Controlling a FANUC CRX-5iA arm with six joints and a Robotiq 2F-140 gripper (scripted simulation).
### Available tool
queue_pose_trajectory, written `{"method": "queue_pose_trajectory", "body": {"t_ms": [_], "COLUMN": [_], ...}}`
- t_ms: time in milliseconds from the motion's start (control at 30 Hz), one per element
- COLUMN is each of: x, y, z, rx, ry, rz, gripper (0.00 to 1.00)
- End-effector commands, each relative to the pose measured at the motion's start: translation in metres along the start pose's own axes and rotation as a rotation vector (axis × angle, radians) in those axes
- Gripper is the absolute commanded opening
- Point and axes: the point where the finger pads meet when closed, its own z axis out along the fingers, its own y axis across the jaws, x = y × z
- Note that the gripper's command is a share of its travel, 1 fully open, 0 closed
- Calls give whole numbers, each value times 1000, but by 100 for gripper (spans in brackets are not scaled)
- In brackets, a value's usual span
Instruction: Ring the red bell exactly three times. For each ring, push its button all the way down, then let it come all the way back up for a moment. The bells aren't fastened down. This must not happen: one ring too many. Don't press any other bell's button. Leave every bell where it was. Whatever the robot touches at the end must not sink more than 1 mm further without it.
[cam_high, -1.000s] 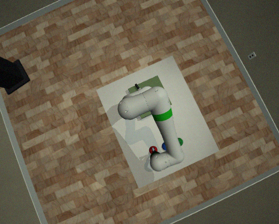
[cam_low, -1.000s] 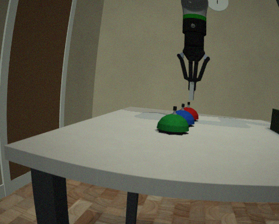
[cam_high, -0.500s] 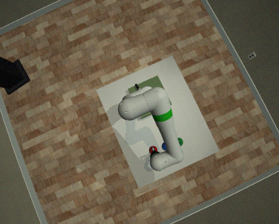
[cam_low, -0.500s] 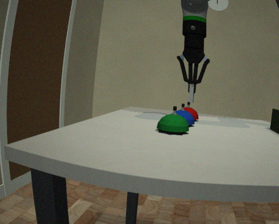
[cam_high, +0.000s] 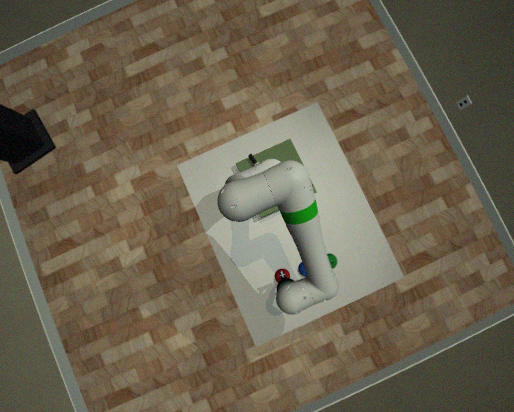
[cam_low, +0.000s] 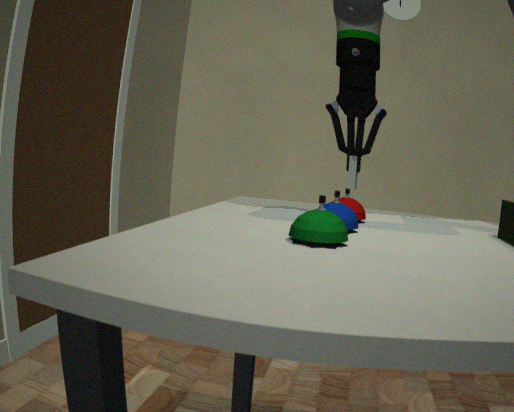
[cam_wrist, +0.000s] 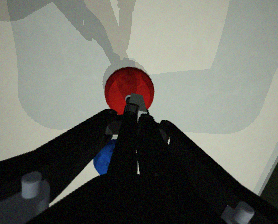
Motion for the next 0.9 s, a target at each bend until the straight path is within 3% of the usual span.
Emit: {"method": "queue_pose_trajectory", "body": {"t_ms": [0, 867], "x": [0, 0], "y": [0, 0], "z": [0, 3], "rx": [0, 0], "ry": [0, 0], "rz": [0, 0], "gripper": [0, 0]}}
